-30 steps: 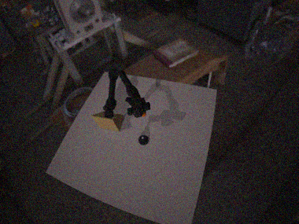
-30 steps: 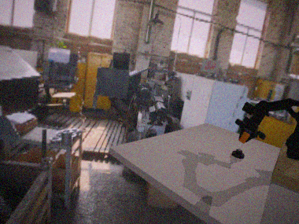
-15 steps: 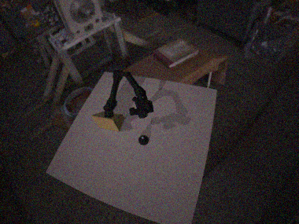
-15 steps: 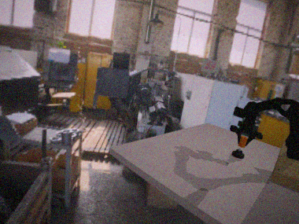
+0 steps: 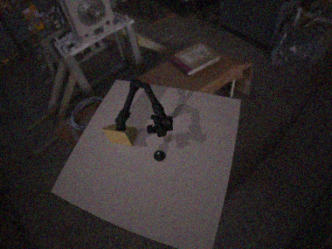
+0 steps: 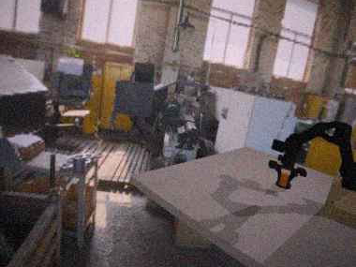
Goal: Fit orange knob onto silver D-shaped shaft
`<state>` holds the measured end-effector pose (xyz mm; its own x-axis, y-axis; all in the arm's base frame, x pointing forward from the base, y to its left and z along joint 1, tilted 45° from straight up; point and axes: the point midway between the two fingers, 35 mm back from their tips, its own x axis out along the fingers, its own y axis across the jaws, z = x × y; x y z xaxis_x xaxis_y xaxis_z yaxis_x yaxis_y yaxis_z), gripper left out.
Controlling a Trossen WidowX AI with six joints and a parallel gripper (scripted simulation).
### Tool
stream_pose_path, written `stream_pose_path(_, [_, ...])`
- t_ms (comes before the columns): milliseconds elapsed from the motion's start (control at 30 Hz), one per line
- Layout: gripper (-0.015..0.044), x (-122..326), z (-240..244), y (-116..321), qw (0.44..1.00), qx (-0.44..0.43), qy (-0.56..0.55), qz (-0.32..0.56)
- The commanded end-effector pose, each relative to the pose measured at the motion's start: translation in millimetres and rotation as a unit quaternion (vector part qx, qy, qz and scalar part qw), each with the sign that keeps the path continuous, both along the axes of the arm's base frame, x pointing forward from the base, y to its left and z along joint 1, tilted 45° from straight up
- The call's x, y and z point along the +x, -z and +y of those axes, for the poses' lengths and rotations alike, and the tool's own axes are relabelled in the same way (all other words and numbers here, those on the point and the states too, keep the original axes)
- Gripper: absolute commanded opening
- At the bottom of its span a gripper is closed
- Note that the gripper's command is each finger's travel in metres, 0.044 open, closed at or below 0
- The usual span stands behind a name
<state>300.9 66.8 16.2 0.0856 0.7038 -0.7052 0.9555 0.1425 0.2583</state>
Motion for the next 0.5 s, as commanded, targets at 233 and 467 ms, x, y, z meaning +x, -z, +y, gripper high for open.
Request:
stream_pose_path(233, [0.0000, 6.0, 33.6, 34.7, 1.000, 0.002, -0.003, 0.005])
stream_pose_path(467, [0.0000, 8.3, 45.3, 44.1, 1.000, 0.004, -0.004, 0.005])
